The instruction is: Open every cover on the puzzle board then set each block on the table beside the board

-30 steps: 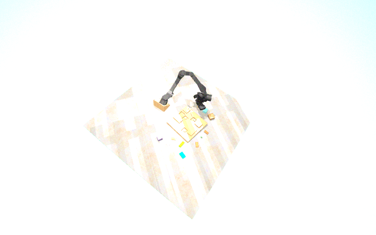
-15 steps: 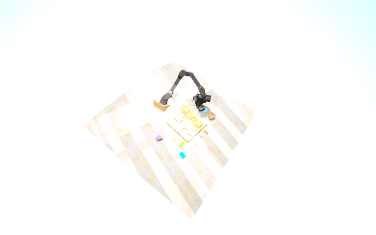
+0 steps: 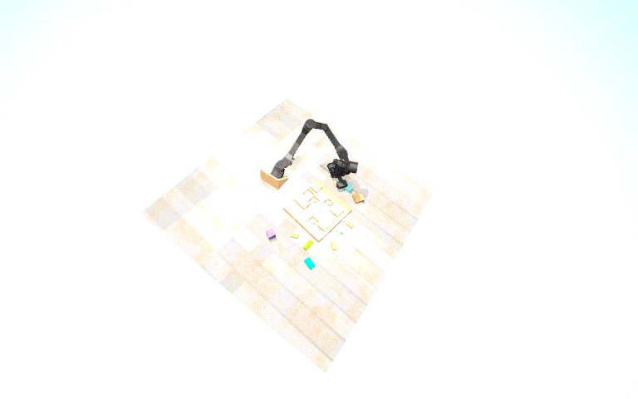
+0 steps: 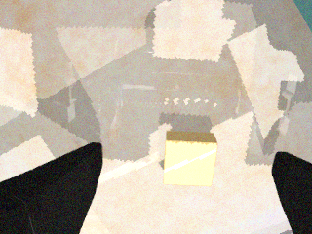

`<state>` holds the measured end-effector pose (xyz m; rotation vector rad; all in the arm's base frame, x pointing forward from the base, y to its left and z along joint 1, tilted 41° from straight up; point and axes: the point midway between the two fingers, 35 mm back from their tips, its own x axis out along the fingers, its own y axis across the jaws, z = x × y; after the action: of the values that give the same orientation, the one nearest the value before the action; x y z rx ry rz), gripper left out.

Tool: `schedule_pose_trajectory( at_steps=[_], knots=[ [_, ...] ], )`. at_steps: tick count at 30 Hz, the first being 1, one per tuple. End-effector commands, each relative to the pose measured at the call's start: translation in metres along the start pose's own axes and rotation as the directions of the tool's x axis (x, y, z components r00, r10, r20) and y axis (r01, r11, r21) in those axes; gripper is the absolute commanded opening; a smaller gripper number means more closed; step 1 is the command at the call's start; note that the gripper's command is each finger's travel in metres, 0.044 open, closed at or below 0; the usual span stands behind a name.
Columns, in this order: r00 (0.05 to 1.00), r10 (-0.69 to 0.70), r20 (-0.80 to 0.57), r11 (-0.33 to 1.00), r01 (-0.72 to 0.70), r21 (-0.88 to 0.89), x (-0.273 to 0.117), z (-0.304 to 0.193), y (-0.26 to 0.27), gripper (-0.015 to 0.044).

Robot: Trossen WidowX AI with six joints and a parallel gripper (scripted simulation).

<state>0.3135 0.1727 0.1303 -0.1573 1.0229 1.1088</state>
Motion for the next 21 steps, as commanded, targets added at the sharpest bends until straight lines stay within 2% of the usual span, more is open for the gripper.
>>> schedule_pose_trajectory(
  at_steps=[1, 21],
  knots=[
    [1.0, 0.0, -0.001, 1.0, 0.0, -0.001, -0.005, 0.0, 0.0, 0.044],
    [1.0, -0.003, -0.008, 1.0, 0.003, 0.004, -0.068, -0.001, -0.001, 0.044]
  ],
)
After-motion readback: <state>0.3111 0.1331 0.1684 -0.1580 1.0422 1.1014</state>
